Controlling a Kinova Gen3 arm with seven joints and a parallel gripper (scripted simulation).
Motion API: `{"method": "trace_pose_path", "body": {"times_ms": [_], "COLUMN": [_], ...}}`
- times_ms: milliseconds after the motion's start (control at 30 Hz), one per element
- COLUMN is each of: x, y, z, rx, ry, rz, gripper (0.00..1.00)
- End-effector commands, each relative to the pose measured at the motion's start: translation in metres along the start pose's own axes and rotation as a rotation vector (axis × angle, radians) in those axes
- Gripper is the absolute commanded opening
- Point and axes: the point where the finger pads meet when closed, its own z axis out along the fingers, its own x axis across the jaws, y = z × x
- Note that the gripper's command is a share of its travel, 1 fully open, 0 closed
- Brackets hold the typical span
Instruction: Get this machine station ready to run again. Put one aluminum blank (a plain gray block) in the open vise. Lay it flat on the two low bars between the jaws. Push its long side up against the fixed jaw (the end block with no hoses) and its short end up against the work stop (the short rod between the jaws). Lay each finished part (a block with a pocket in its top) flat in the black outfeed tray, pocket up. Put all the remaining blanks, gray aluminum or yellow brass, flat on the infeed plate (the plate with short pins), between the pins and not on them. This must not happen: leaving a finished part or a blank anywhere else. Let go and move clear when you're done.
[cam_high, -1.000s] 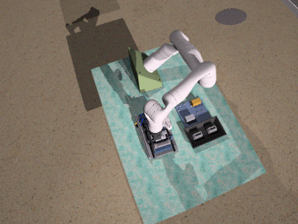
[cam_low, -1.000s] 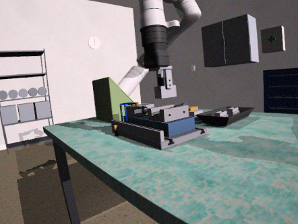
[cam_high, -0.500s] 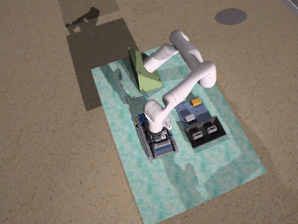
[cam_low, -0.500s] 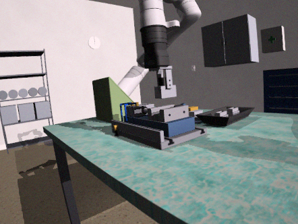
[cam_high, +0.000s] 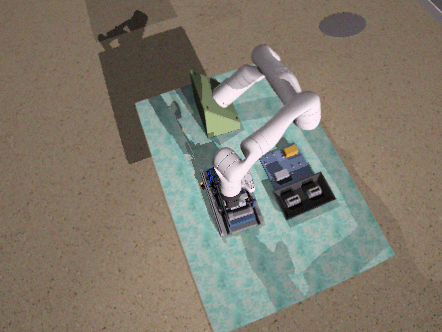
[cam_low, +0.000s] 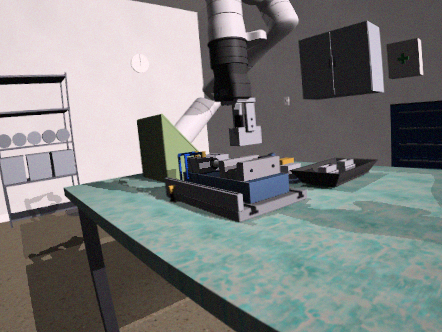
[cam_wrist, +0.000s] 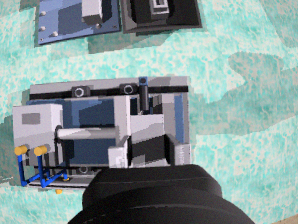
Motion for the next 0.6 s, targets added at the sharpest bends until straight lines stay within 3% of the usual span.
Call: {"method": "trace_pose_path", "body": {"times_ms": [0, 567], "x": [-0.0007, -0.0015], "y": [0.0015, 0.0016], "z": [-0.0024, 0.0022], "rx": [0.000, 0.001], "ry": [0.000, 0.000], "rz": [0.014, 0.017], "gripper": [0.00, 0.00]}}
